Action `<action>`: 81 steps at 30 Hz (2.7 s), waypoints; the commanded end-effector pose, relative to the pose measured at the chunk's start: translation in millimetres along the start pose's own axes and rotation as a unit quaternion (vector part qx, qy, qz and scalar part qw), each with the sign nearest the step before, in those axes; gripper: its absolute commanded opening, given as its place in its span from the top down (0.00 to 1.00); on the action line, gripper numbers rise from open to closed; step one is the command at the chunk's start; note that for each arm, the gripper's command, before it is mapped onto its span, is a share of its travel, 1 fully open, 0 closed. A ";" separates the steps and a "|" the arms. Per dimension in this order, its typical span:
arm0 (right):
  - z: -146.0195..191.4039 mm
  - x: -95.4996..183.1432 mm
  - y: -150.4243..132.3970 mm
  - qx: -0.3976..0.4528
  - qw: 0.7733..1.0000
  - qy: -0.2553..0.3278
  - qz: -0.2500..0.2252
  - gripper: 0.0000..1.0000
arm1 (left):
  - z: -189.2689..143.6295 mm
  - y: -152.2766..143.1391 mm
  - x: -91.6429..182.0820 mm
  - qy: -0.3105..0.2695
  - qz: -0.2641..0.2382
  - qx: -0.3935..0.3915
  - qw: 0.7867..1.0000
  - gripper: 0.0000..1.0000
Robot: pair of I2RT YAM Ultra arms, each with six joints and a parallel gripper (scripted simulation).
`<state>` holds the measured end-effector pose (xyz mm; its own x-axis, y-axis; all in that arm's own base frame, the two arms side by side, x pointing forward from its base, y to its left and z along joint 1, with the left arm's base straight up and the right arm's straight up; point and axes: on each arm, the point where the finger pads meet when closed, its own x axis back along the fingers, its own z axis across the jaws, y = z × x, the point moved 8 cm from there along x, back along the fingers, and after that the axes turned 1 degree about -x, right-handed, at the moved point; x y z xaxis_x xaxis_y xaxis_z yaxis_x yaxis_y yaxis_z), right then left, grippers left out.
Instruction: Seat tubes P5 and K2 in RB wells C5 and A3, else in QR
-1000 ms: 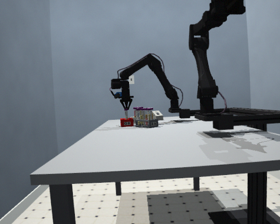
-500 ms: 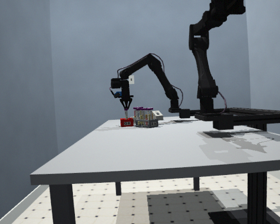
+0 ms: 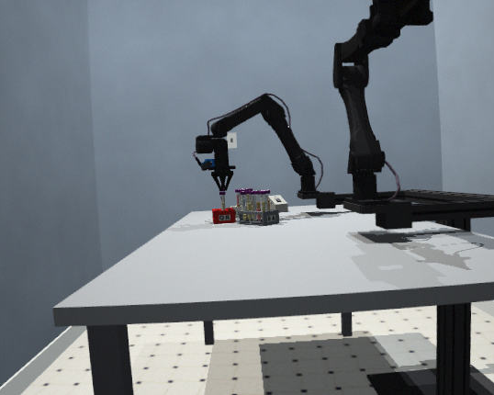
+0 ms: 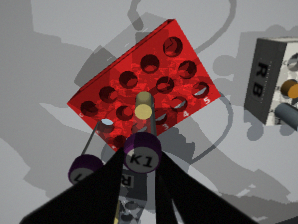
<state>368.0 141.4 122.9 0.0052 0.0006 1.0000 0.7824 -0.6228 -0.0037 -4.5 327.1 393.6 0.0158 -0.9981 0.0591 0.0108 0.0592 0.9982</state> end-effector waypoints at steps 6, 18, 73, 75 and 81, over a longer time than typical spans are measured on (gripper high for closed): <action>1.0 27.3 3.5 -0.001 1.000 0.015 -0.011 1.00 | 2.0 21.7 10.5 0.000 -0.030 -0.003 1.000 1.00; 0.4 39.0 3.4 -0.001 1.000 0.017 -0.012 1.00 | 2.0 21.7 10.5 0.000 -0.030 -0.003 1.000 1.00; -16.6 61.9 -19.1 0.002 1.000 0.010 -0.007 1.00 | 2.0 21.7 10.5 0.000 -0.030 -0.003 1.000 1.00; -19.1 61.9 -21.3 0.002 1.000 0.010 -0.007 1.00 | 2.0 21.7 10.5 0.000 -0.030 -0.003 1.000 1.00; -24.1 61.8 -25.7 0.002 1.000 0.010 -0.007 1.00 | 2.0 21.7 10.5 0.000 -0.030 -0.003 1.000 1.00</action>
<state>339.0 135.0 178.5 0.0145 0.0044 0.9999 0.7822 -0.6230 -0.0086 -4.5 327.1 393.6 0.0158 -0.9981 0.0591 0.0108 0.0592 0.9982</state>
